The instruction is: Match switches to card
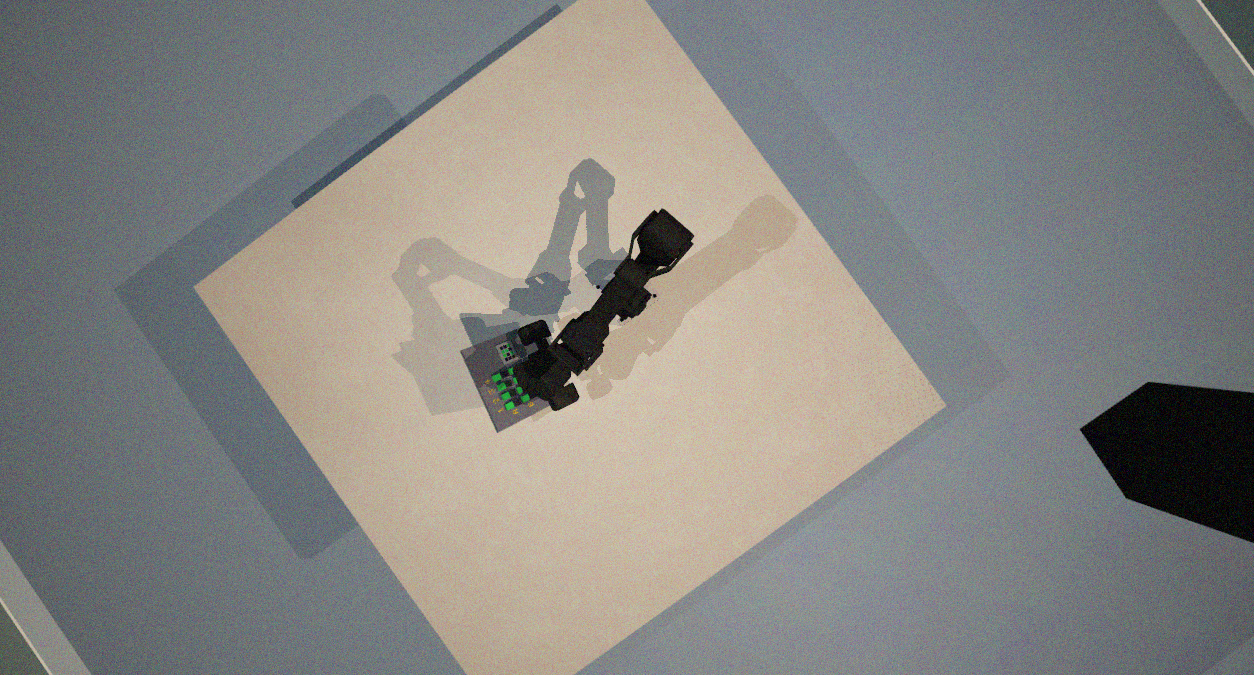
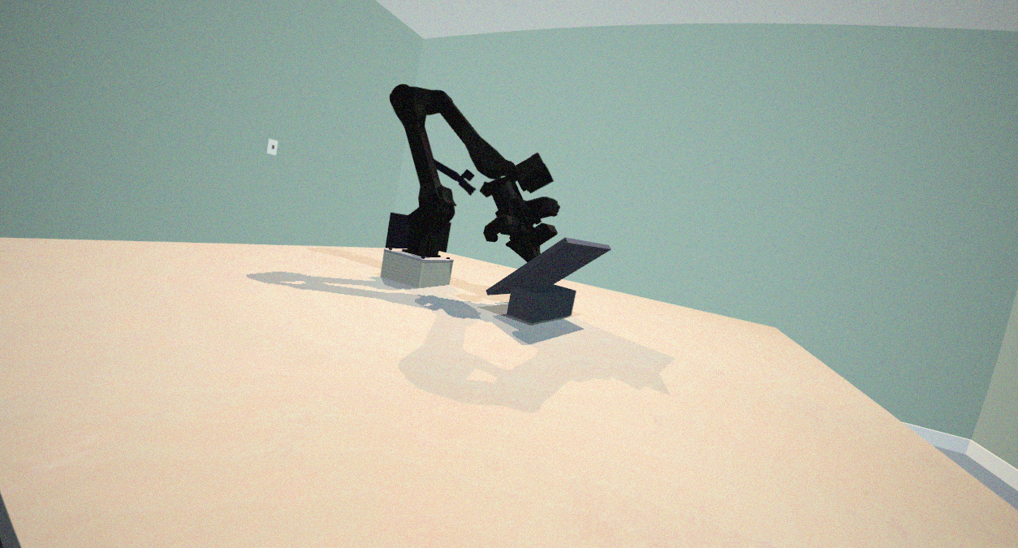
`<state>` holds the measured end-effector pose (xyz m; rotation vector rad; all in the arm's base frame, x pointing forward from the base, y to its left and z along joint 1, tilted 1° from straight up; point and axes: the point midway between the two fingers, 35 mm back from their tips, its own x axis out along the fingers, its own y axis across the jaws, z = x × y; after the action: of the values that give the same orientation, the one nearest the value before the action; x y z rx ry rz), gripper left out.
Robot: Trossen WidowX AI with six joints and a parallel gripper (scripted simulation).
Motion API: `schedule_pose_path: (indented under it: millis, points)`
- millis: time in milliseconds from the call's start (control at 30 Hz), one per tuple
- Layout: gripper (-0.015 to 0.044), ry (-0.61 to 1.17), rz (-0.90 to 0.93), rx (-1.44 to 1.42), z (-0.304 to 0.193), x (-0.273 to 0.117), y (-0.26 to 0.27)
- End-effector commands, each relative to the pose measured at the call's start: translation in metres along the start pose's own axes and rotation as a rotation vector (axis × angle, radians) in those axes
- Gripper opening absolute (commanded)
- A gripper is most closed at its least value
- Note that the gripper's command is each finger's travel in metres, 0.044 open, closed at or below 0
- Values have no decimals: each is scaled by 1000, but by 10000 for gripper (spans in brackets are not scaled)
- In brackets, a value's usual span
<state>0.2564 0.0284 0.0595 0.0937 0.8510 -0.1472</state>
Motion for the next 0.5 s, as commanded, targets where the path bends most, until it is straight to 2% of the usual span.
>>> schedule_pose_path:
  millis: [0, 467]
  points:
    - [0, 3, 3, -5, -1, 1, 0]
    - [0, 3, 3, -5, -1, 3, 0]
